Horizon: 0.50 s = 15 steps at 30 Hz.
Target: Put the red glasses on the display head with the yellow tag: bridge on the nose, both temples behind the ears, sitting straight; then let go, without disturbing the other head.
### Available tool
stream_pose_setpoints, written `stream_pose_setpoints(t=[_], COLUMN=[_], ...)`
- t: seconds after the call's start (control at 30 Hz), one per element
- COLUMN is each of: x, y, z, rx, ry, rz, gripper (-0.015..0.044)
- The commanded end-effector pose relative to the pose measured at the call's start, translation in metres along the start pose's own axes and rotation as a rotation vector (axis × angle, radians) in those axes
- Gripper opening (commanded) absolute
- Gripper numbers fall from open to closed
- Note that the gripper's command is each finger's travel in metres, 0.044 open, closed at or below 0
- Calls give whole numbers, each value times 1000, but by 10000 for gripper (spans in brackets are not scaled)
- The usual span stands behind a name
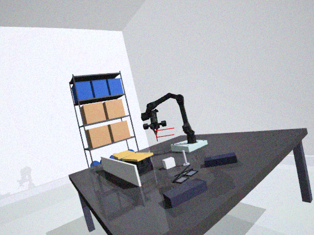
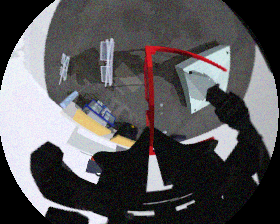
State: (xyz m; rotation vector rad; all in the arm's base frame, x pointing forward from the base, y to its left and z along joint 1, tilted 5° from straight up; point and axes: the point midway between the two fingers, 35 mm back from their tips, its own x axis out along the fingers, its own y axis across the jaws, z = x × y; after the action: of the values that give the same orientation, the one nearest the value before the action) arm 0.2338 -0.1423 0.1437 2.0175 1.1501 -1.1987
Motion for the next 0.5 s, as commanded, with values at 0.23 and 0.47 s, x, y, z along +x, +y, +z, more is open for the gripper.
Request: stream_pose_setpoints(t=[0.23,0.47], x=[15,23], y=[-2,-3], z=[-10,-17], rx=[-470,-766], ry=[-47,-64], rz=[-62,-106], gripper=[0,0])
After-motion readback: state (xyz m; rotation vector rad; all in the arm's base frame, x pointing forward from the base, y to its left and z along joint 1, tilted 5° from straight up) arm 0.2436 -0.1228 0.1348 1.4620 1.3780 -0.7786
